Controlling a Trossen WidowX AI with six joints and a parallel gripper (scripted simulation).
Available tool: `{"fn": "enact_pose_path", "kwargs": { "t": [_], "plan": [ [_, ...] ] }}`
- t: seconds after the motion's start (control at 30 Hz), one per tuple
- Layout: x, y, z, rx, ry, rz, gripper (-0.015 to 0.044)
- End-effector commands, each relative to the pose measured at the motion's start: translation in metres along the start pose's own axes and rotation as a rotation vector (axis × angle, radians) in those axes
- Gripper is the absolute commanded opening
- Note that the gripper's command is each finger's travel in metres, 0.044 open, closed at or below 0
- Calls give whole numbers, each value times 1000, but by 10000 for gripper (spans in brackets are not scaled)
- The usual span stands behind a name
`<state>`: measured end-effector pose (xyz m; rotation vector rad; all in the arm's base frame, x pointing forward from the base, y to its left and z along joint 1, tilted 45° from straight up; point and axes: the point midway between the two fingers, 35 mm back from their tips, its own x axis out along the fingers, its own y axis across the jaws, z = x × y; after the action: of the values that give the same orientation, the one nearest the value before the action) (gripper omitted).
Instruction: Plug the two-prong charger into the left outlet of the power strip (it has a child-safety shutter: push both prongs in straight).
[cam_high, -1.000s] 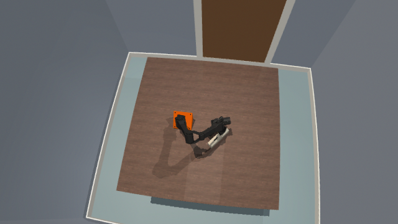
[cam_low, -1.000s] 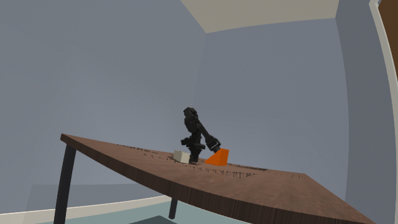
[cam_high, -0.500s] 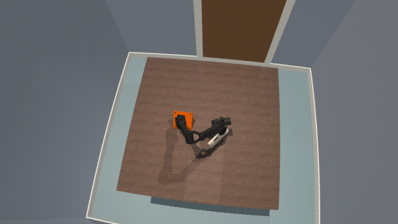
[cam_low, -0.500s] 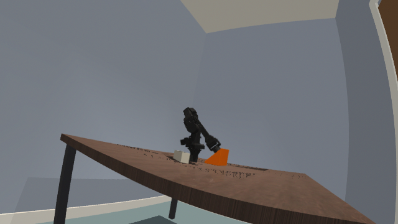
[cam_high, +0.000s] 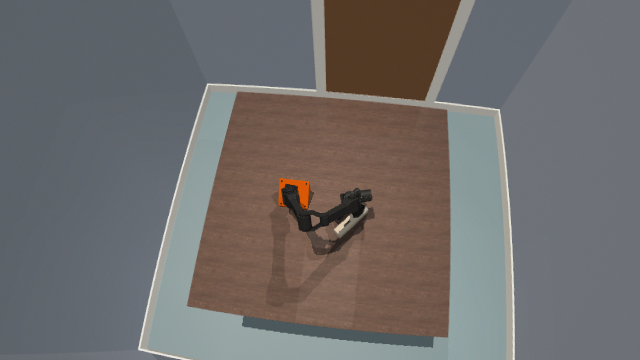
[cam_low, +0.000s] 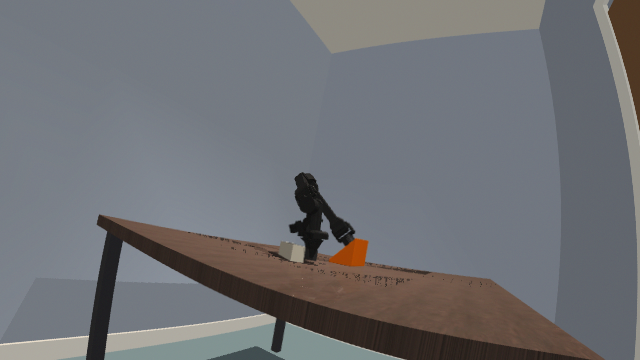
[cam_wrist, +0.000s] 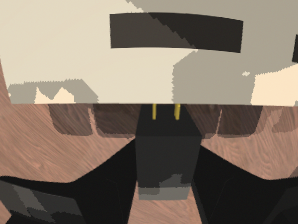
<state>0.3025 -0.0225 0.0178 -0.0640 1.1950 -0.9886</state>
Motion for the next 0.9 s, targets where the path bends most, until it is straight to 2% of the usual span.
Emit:
{"fn": "enact_pose_path", "kwargs": {
  "t": [0.0, 0.87],
  "plan": [
    [0, 0, 1, -6, -2, -3, 0],
    [-1, 0, 9, -6, -3, -3, 0]
  ]
}}
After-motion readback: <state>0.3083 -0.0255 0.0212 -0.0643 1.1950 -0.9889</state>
